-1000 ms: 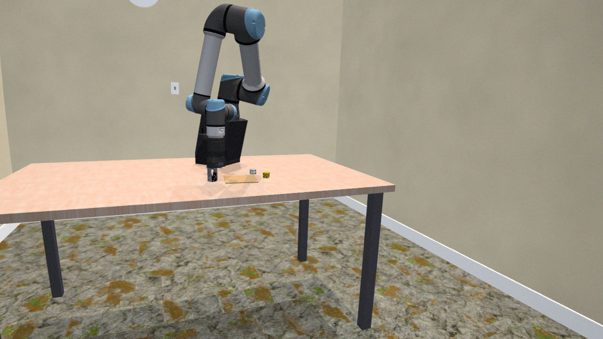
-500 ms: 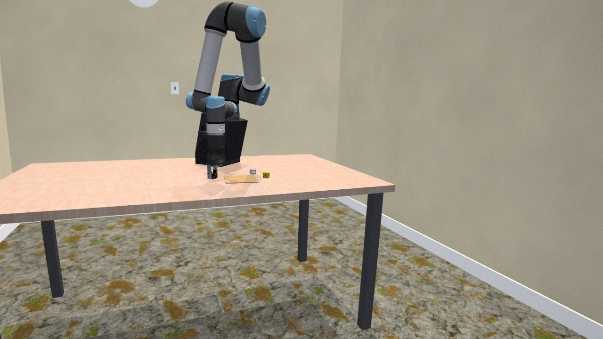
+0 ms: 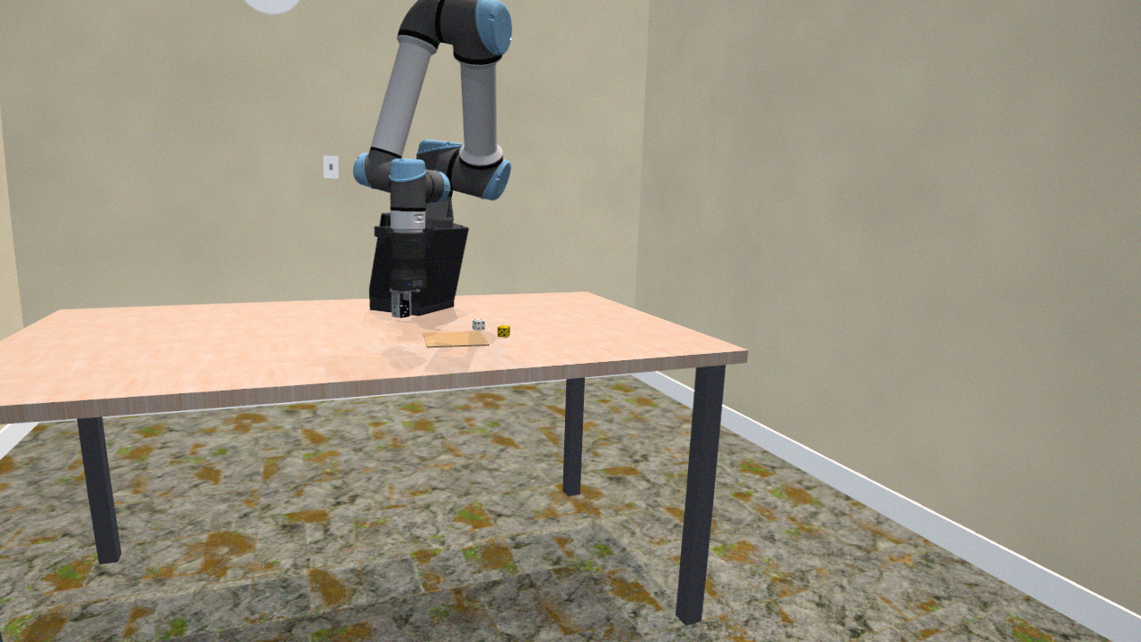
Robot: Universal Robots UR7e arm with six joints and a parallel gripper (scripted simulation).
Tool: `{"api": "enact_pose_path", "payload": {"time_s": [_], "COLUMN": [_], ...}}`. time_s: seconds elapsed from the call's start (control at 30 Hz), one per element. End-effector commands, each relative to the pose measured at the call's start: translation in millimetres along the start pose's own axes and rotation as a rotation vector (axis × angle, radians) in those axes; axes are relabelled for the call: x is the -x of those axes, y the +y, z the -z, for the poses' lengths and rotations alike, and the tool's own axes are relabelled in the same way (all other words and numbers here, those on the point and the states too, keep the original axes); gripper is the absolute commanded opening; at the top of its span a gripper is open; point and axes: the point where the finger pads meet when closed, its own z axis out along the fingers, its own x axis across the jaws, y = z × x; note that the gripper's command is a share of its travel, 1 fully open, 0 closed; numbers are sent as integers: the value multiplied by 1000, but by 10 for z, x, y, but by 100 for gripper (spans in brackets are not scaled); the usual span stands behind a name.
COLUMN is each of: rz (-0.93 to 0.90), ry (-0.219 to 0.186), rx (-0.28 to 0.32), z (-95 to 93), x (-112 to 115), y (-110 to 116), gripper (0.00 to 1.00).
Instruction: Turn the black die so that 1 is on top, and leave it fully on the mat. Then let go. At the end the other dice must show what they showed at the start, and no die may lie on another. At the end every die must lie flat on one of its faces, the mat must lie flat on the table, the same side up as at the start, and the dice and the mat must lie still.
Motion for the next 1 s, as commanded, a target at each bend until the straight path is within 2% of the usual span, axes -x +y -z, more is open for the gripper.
{"api": "enact_pose_path", "payload": {"time_s": [0.0,0.1,0.37,0.97], "rz": [0,0,0,3], "ry": [0,0,0,0], "rx": [0,0,0,0], "z": [185,277,379,393], "x": [5,5,5,4], "y": [3,2,2,3], "gripper": [49,49,49,49]}}
